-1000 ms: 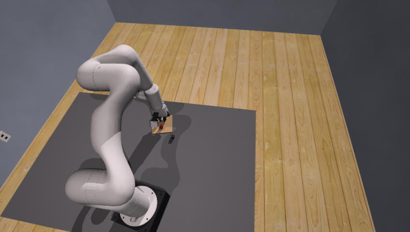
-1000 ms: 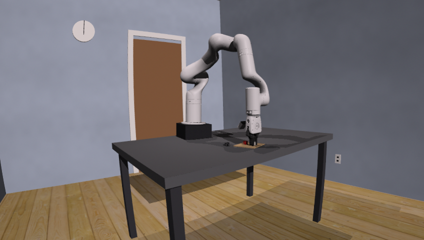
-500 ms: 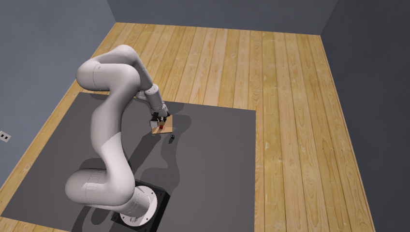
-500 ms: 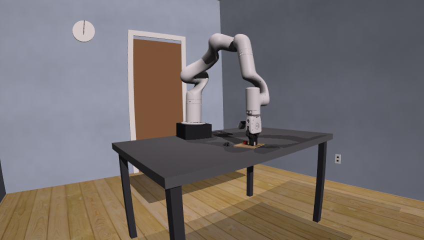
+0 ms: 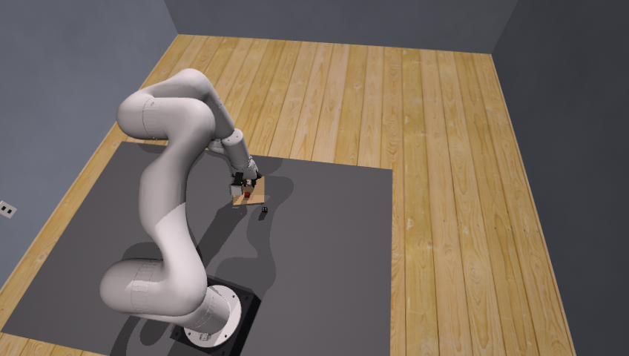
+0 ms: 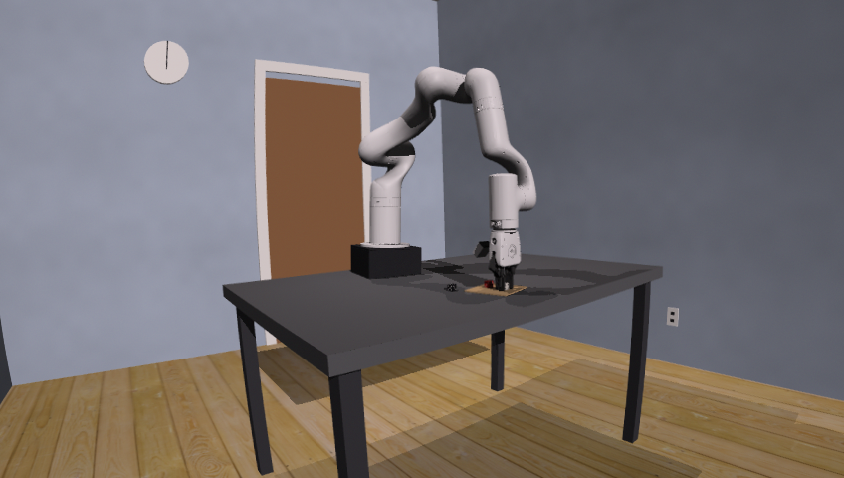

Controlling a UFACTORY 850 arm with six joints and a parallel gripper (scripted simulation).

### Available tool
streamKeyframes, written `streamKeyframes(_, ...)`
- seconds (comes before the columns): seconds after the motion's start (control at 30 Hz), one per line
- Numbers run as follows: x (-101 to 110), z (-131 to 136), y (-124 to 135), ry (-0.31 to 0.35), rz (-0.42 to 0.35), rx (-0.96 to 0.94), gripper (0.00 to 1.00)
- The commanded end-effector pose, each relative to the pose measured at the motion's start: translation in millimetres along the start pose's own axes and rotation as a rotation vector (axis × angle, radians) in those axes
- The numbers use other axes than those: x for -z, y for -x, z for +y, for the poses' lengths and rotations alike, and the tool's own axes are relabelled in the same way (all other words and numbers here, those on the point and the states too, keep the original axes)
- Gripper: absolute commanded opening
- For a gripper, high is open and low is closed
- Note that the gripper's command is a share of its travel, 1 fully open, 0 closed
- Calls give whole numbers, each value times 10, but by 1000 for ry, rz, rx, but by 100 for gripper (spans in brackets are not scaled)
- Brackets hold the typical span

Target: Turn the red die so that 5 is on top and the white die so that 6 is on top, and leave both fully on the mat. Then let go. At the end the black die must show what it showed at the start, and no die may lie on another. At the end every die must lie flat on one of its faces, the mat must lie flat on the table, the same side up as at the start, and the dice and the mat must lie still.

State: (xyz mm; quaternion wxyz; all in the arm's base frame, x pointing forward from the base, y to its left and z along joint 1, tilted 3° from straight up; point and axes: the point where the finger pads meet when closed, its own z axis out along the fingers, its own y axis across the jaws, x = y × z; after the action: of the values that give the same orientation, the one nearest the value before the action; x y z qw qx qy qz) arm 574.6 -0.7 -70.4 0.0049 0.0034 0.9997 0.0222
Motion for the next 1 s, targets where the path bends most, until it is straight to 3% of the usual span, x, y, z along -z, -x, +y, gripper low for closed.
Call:
streamKeyframes(0.0,8,0,10,0,-2,0,36)
streamKeyframes(0.33,150,0,10,0,-2,0,36)
streamKeyframes(0.73,756,0,9,0,-2,0,36)
streamKeyframes(0.97,890,0,9,0,-2,0,36)
